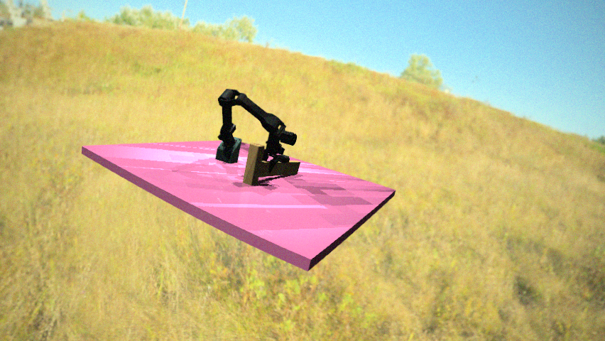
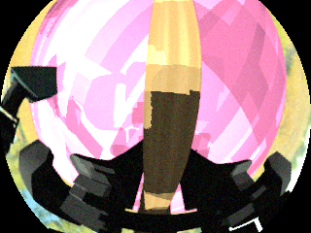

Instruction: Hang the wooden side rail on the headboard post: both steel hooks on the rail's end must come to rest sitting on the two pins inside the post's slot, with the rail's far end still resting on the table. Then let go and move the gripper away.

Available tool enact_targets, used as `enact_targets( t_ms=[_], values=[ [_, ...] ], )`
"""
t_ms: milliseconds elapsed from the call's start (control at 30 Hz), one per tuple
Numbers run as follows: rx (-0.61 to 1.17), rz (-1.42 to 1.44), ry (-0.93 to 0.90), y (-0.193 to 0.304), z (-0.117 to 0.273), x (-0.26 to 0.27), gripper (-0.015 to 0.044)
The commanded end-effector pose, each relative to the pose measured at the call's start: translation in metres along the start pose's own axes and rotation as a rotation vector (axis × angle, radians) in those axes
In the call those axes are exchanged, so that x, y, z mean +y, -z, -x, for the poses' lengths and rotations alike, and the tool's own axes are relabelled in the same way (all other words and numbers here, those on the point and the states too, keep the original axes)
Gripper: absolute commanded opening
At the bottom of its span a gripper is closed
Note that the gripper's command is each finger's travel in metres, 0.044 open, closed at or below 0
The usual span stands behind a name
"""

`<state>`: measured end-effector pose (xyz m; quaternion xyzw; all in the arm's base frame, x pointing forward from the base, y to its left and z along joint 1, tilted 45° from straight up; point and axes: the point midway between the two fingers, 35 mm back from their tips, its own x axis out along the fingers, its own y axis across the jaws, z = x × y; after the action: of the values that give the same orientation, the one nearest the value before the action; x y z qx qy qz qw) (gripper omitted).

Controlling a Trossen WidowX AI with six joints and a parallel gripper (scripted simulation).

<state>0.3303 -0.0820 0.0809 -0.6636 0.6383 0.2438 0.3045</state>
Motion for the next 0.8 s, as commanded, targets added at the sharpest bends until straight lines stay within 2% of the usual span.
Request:
enact_targets(
  t_ms=[0,767],
  values=[
    [0.002,0.001,0.014,0.0016,0.0041,-0.0037,0.0],
    [0.002,0.001,0.014,0.0016,0.0003,-0.0037,0.0]
  ],
)
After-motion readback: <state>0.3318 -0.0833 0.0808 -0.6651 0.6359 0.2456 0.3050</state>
